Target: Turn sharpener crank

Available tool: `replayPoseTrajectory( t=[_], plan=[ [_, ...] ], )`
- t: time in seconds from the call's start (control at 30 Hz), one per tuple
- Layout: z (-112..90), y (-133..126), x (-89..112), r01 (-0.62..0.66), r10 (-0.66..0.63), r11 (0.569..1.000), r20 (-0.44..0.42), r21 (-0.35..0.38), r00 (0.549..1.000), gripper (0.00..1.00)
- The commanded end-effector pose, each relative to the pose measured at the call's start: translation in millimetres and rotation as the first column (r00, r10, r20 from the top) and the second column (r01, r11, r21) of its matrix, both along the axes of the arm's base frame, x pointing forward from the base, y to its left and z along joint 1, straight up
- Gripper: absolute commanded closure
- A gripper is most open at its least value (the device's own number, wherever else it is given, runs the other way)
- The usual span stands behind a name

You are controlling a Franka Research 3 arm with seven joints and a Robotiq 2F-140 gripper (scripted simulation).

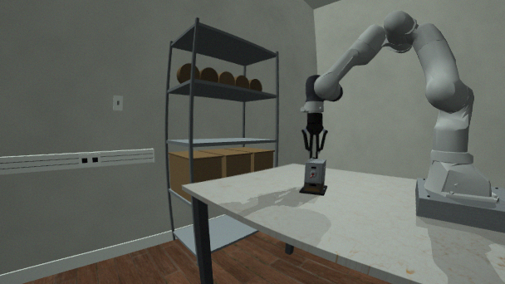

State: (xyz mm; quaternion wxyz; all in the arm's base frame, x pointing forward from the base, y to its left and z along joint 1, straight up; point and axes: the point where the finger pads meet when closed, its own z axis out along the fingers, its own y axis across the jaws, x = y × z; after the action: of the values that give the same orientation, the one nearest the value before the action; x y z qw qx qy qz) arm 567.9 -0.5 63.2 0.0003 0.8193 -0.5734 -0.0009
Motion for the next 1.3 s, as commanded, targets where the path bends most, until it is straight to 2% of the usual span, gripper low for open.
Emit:
replayPoseTrajectory(
  t=[0.0, 0.73, 1.27],
  plan=[
    [-6, 2, 4, 0.011, -0.011, 1.000, 0.001, 0.000, 1.000, 0.90],
    [-27, 6, 14, 0.011, -0.011, 1.000, 0.001, 0.000, 1.000, 0.90],
    [-29, 6, 14, 0.011, -0.011, 1.000, 0.001, 0.000, 1.000, 0.90]
  ],
)
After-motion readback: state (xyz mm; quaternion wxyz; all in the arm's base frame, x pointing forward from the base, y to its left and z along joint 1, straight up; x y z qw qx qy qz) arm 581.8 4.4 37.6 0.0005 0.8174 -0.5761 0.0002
